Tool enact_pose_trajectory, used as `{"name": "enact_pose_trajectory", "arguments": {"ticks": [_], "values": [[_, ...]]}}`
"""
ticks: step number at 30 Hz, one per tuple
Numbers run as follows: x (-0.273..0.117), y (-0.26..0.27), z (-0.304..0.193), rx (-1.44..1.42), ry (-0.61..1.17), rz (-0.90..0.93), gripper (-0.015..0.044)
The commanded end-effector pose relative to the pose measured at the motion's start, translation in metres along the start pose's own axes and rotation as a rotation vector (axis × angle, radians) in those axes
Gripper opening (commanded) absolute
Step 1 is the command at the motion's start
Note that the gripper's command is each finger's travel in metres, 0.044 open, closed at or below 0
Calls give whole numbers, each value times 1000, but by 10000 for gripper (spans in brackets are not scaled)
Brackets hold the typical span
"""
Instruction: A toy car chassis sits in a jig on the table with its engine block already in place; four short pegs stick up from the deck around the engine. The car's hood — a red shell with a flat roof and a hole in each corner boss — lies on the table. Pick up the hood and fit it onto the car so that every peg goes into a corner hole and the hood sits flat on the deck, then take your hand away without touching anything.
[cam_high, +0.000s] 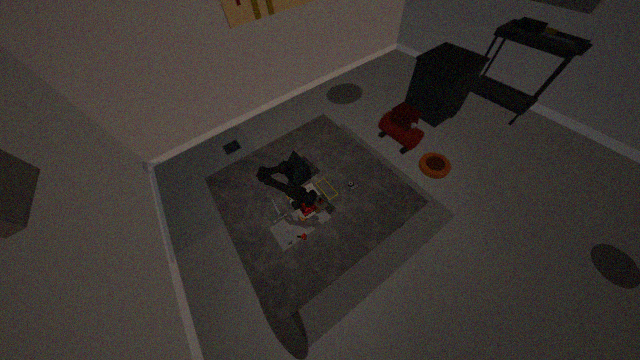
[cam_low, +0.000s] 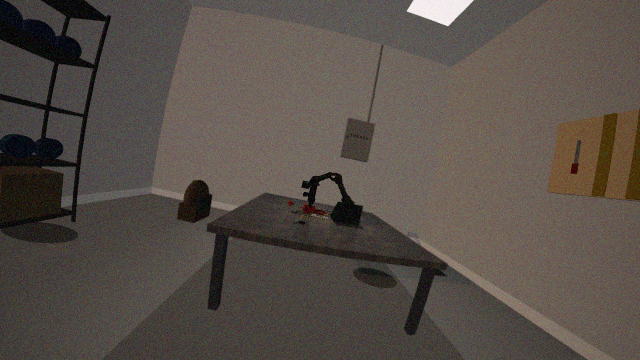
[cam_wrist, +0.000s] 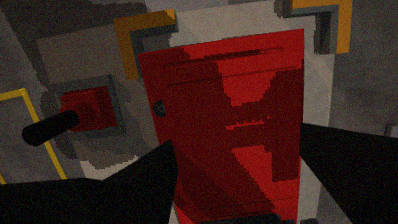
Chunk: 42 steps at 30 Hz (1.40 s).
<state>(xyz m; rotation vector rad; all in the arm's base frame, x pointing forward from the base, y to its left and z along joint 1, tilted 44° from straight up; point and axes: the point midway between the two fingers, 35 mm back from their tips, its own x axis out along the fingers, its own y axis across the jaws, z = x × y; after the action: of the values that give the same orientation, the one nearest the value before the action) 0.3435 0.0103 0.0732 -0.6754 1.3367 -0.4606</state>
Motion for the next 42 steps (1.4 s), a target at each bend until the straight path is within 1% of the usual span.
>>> {"name": "enact_pose_trajectory", "arguments": {"ticks": [1,17,20,22,27,29,42], "values": [[0,0,0,0,0,0,26],[0,0,0,0,0,0,440],[-2,0,0,0,0,0,440],[-11,1,1,0,1,1,440],[-56,1,2,-1,7,1,440],[-68,1,1,-1,9,-1,440],[-70,1,1,-1,9,-1,440]]}}
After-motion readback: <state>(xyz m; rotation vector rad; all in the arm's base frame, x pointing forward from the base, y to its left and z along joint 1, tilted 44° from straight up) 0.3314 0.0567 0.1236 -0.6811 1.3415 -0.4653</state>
